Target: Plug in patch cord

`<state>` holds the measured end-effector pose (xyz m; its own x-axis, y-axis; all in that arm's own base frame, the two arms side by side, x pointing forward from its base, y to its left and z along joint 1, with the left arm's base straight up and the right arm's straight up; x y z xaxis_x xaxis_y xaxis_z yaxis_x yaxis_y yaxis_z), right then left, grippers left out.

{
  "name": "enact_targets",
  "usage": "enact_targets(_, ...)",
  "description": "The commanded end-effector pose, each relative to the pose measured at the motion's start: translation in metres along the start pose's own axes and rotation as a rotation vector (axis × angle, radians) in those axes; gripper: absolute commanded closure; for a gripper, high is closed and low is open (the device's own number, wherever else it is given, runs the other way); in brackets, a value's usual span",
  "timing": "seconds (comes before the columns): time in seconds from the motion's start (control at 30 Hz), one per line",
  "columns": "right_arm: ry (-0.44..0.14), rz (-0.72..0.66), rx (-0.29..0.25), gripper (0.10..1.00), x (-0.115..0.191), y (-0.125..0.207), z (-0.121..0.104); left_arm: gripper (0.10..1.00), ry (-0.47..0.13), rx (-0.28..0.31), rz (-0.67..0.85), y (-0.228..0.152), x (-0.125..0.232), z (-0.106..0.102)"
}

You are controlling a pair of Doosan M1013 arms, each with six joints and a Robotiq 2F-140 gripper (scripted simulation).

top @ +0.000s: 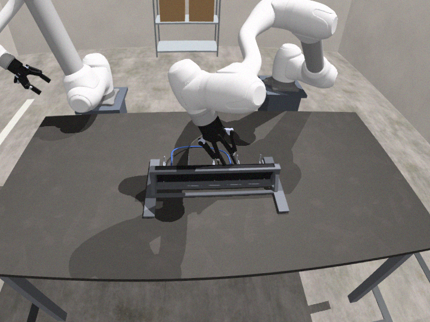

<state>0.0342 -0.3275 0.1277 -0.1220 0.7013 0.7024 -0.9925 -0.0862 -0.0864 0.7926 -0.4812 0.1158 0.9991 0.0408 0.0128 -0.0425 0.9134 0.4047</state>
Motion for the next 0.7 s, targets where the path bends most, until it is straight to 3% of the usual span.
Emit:
enact_targets(0.0,0.001,0.0,0.0,0.098,0.0,0.0,0.0,0.797,-0.002,-0.001,0.001,0.001,0.0,0.002)
enact_targets(0.33,0.001,0.0,0.0,0.098,0.0,0.0,0.0,0.797,-0.002,-0.001,0.001,0.002,0.0,0.005)
enact_targets(0.67,0.001,0.0,0.0,0.098,0.0,0.0,0.0,0.797,-0.002,-0.001,0.001,0.011,0.001,0.026)
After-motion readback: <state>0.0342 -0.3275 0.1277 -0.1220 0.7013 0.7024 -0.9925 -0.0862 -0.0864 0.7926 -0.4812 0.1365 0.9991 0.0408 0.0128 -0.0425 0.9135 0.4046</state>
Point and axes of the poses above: on each arm, the point where the finger pads meet when closed, its own z axis back along the fingers, its own y axis across the jaws, x = y × z, the point moved 1 cm from there along z, back along the fingers, and after that the axes turned 4 degrees about z, right-handed, at the moved point
